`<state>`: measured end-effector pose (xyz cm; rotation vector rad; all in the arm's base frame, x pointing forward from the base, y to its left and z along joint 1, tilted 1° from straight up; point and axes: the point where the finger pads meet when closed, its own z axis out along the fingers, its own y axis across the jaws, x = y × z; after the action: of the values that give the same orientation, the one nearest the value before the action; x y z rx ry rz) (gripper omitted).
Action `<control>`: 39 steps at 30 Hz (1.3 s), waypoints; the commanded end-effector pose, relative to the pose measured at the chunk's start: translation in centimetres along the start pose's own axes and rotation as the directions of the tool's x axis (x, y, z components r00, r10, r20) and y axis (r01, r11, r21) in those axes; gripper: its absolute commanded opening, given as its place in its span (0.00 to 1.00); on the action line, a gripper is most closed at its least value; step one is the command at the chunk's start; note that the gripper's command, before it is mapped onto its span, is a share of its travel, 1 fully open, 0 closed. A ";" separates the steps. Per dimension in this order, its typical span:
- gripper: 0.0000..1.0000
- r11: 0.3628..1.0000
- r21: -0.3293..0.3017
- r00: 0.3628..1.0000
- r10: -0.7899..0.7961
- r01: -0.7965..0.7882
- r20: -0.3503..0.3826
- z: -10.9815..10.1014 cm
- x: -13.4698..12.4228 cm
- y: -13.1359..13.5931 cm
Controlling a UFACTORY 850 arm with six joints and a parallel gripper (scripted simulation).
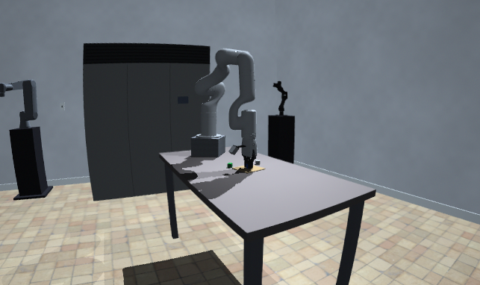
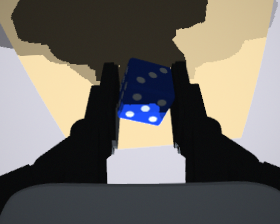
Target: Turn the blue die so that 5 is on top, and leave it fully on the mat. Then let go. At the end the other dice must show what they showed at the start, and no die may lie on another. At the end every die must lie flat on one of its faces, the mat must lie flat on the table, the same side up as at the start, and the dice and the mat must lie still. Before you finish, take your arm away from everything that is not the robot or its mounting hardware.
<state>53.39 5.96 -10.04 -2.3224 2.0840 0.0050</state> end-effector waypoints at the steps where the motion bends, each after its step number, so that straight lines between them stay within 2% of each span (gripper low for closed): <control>1: 0.21 1.000 0.002 1.000 0.000 0.000 0.000 -0.1 0.0 -0.1; 3: 0.21 1.000 0.002 1.000 0.000 0.000 0.000 -0.1 0.0 -0.1; 4: 0.25 1.000 0.002 1.000 0.000 0.000 0.000 -0.1 0.0 -0.1; 9: 0.29 1.000 0.002 1.000 0.000 0.000 0.000 -0.1 0.0 -0.1; 10: 0.33 1.000 0.002 1.000 0.000 0.000 0.000 -0.1 0.0 -0.1; 12: 0.33 1.000 0.002 1.000 0.000 0.000 0.000 -0.1 0.0 -0.1; 13: 0.37 1.000 0.002 1.000 0.000 0.000 0.000 -0.1 0.0 -0.1; 17: 0.37 1.000 0.002 1.000 0.000 0.000 0.000 -0.1 0.0 -0.1; 18: 0.42 1.000 0.002 1.000 0.000 0.000 0.000 -0.1 0.0 -0.1; 34: 0.42 1.000 0.002 1.000 0.000 0.000 0.000 -0.6 0.0 -0.1; 39: 0.42 1.000 0.002 1.000 0.000 0.000 0.000 -2.4 0.0 -0.1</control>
<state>53.36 5.94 -9.23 -2.3223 2.0840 0.0061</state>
